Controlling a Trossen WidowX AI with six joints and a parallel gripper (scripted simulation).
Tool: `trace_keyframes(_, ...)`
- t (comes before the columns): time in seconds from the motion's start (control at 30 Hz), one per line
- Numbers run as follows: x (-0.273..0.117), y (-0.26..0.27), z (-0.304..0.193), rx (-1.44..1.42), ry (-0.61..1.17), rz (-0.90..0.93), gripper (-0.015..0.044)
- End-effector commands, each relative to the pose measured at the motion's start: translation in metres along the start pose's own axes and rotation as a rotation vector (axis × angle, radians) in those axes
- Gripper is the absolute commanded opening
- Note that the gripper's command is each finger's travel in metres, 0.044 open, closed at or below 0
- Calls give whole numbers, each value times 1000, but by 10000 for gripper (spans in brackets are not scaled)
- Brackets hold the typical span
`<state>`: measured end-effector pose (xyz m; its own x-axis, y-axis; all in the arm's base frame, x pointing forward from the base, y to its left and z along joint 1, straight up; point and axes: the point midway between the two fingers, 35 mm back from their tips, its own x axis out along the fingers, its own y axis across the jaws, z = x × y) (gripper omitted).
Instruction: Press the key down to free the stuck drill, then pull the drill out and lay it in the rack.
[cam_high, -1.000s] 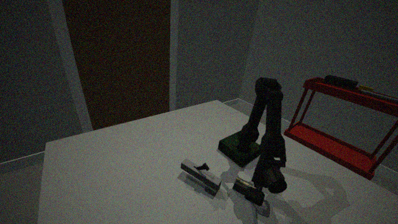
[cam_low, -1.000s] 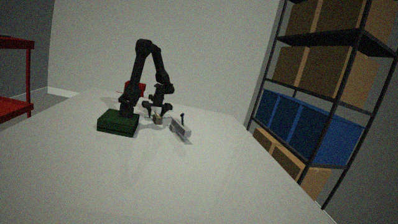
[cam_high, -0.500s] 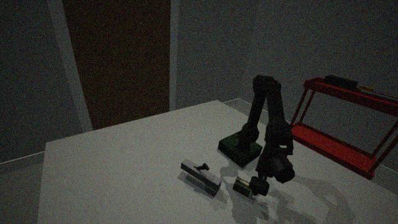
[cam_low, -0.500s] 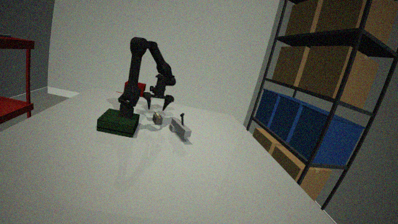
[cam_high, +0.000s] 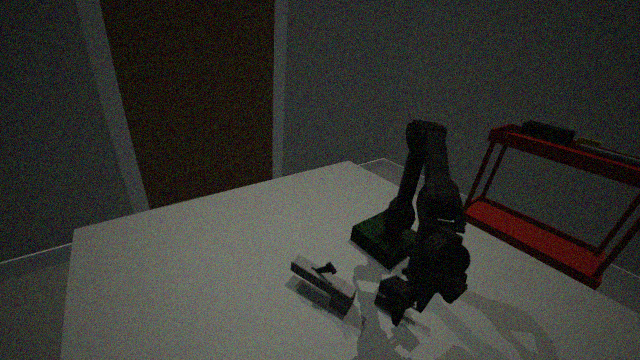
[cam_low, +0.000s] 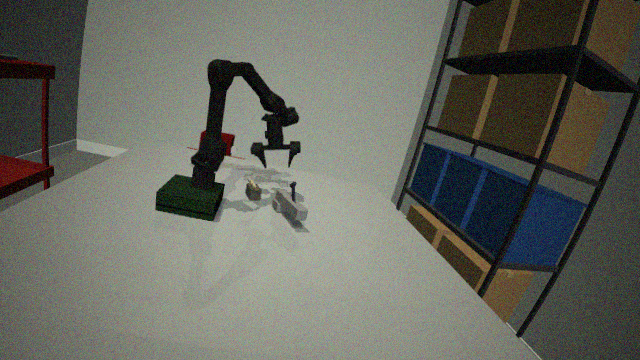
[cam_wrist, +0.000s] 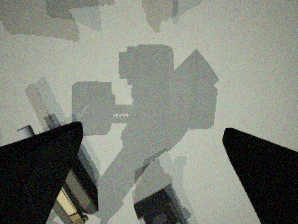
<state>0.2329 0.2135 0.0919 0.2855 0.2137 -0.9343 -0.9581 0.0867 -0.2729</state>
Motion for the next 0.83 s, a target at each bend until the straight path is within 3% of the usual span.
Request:
trace_keyframes(0.0,-17,-54,13,179,-115,-151,440)
trace_keyframes(0.37,-80,-177,34,783,-489,-508,440)
trace_keyframes(0.6,-169,-261,25,1281,-995,-706,440)
trace_keyframes(0.8,-256,-303,2,1576,-1527,-733,440)
